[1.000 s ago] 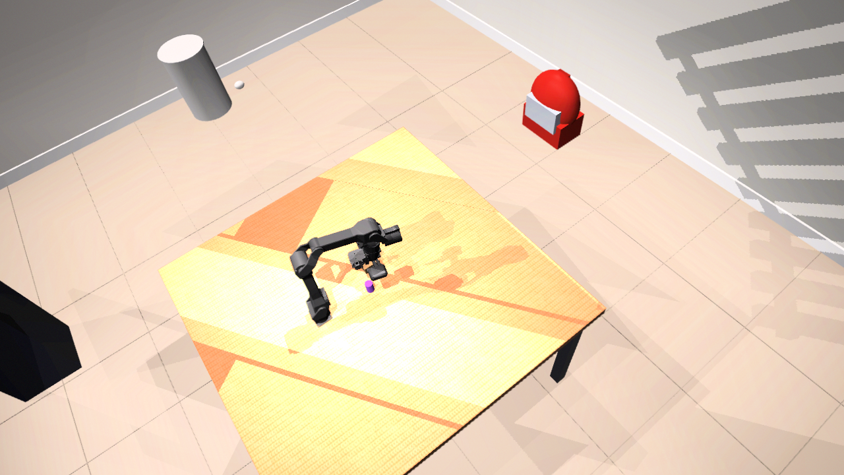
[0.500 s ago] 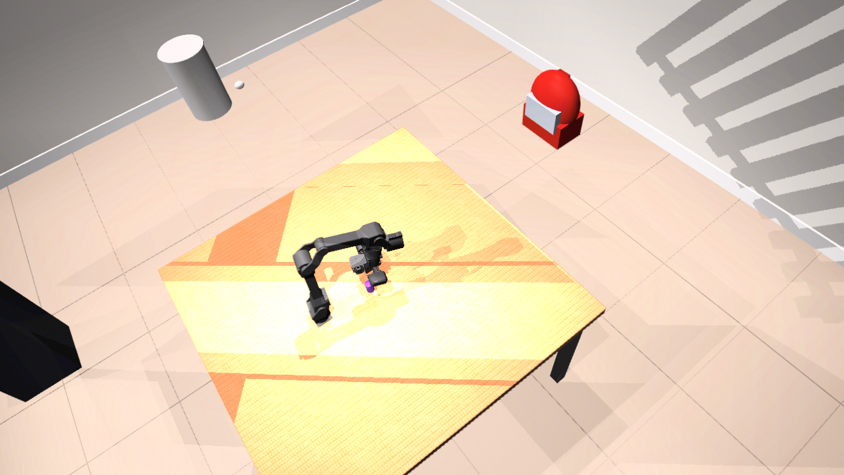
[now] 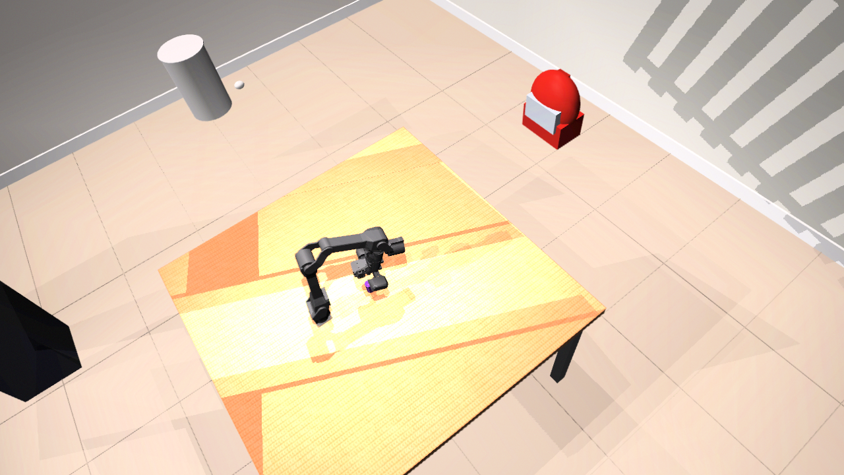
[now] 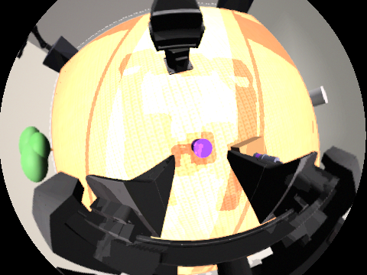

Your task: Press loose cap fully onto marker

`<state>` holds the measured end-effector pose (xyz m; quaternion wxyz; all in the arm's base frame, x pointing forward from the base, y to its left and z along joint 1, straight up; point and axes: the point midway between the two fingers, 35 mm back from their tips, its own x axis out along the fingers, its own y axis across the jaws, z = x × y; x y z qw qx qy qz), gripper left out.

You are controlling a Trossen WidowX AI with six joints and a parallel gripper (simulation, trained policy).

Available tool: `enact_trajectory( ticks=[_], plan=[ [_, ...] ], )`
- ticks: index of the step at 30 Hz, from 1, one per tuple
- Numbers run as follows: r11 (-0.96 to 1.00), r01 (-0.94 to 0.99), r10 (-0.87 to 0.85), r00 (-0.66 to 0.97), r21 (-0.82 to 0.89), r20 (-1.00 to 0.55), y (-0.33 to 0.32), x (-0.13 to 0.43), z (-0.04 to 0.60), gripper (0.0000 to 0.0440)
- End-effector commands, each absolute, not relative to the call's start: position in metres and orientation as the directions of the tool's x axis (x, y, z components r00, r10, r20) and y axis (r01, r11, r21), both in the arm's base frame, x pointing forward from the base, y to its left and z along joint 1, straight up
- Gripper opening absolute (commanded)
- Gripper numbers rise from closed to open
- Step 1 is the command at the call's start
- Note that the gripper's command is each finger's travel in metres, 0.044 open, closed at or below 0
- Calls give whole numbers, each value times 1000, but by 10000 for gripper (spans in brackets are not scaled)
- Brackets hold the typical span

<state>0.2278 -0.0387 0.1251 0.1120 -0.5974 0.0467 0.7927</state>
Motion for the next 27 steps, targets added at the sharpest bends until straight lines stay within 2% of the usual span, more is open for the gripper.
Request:
enact_trajectory(
  ticks=[1, 24, 27],
  plan=[
    [-976, -213, 111, -270, -53, -956, -37, 226, 115, 299],
    [-989, -144, 59, -270, -21, -961, -27, 220, 60, 264],
    [-991, -134, 49, -265, -14, -963, -27, 219, 56, 250]
  ],
)
